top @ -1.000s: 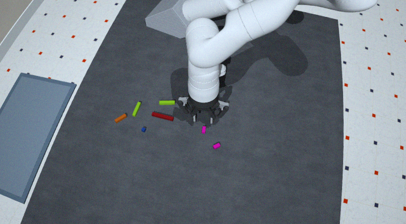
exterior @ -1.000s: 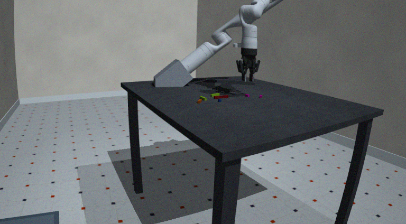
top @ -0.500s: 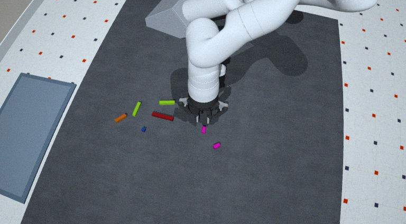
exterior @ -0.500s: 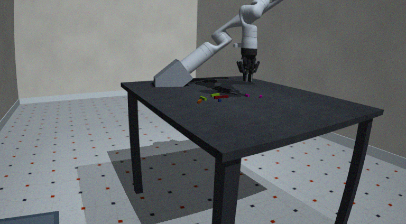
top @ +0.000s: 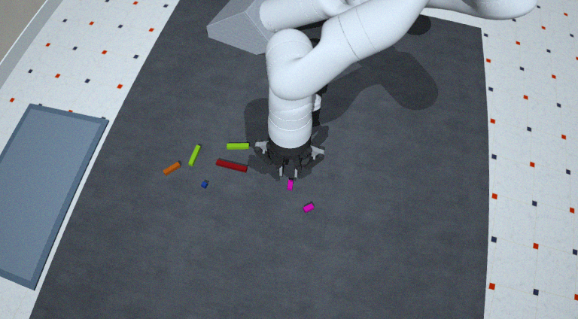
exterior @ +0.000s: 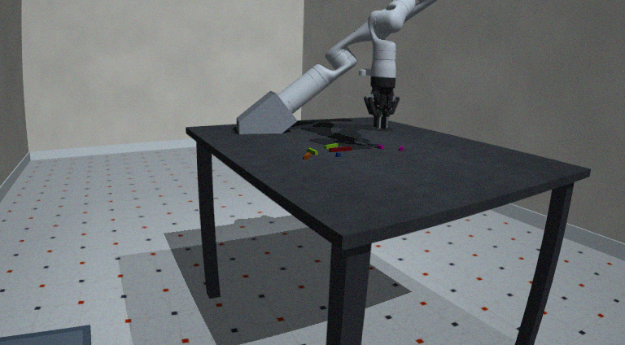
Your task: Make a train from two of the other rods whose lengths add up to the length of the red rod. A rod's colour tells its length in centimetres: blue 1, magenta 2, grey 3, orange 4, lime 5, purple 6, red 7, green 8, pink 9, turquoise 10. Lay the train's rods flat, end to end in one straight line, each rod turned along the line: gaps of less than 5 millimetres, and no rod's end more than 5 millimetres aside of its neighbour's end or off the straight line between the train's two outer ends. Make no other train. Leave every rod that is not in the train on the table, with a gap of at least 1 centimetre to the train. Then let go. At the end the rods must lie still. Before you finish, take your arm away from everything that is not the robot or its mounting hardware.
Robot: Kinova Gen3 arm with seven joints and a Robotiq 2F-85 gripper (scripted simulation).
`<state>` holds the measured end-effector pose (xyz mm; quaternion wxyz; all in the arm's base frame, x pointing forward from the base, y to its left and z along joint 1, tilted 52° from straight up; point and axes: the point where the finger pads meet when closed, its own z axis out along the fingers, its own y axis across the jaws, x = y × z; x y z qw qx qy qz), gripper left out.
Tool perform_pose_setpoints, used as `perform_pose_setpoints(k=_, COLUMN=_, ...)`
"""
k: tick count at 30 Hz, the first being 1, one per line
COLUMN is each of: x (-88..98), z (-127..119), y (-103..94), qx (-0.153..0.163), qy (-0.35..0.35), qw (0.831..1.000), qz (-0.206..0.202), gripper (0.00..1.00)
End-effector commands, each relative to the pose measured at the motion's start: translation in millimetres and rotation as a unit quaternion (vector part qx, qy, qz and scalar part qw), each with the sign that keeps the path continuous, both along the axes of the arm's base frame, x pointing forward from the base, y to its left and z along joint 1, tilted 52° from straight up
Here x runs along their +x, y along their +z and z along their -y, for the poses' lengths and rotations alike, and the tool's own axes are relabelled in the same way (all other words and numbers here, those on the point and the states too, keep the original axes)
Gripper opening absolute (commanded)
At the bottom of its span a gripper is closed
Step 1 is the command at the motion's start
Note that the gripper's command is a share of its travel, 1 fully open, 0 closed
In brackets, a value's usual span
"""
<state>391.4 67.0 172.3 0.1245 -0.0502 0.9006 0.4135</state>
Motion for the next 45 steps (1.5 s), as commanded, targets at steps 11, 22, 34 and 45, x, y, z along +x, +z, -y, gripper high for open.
perform_pose_setpoints(k=11, x=2.6, z=-16.1, y=-12.6, qx=0.001, qy=0.002, qw=1.0, qz=0.0, gripper=0.24)
perform_pose_setpoints(k=22, x=5.2, z=-26.1, y=-20.9, qx=0.001, qy=0.002, qw=1.0, qz=0.0, gripper=0.24)
perform_pose_setpoints(k=34, x=7.4, z=-32.8, y=-26.5, qx=0.001, qy=0.002, qw=1.0, qz=0.001, gripper=0.24)
perform_pose_setpoints(k=45, x=7.7, z=-33.3, y=-26.9, qx=0.001, qy=0.002, qw=1.0, qz=0.001, gripper=0.24)
